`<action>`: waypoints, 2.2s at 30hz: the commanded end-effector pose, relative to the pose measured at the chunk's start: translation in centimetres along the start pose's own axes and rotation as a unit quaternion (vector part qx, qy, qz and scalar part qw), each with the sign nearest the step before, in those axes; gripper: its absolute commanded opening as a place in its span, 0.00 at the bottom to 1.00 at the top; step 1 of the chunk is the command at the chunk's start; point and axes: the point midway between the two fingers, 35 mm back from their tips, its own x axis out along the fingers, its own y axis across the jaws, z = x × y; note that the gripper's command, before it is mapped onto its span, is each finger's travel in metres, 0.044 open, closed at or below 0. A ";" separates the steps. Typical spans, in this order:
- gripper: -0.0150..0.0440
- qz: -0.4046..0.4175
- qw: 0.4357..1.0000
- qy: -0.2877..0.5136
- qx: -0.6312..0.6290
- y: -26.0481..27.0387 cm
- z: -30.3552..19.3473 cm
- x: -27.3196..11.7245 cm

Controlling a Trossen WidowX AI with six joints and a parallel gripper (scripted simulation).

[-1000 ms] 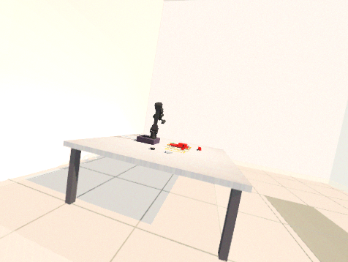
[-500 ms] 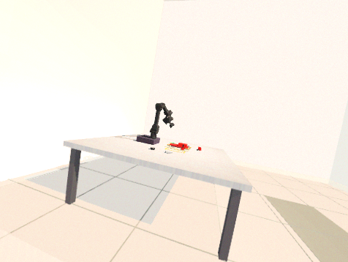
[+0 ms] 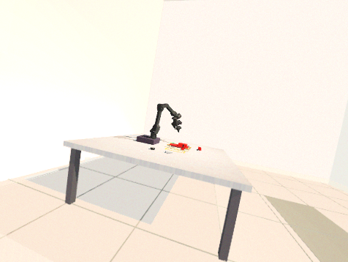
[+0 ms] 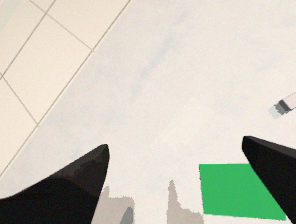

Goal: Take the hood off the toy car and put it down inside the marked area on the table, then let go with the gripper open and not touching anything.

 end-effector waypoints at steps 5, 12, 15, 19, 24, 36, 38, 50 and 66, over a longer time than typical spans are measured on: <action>1.00 -0.081 0.994 0.033 0.069 -8.3 1.0 -0.3; 1.00 -0.143 0.977 0.069 0.138 -15.6 0.5 -1.7; 1.00 -0.167 0.968 0.086 0.169 -18.5 0.0 -2.5; 1.00 -0.194 0.951 0.111 0.212 -22.4 -1.2 -3.8; 1.00 -0.222 0.926 0.146 0.267 -27.0 -3.1 -5.9; 1.00 -0.240 0.900 0.178 0.318 -30.8 -5.3 -8.0; 1.00 -0.240 0.900 0.178 0.318 -30.8 -5.4 -7.9; 1.00 -0.240 0.900 0.178 0.318 -31.1 -5.6 -7.3; 1.00 -0.240 0.900 0.178 0.318 -31.4 -6.0 -6.6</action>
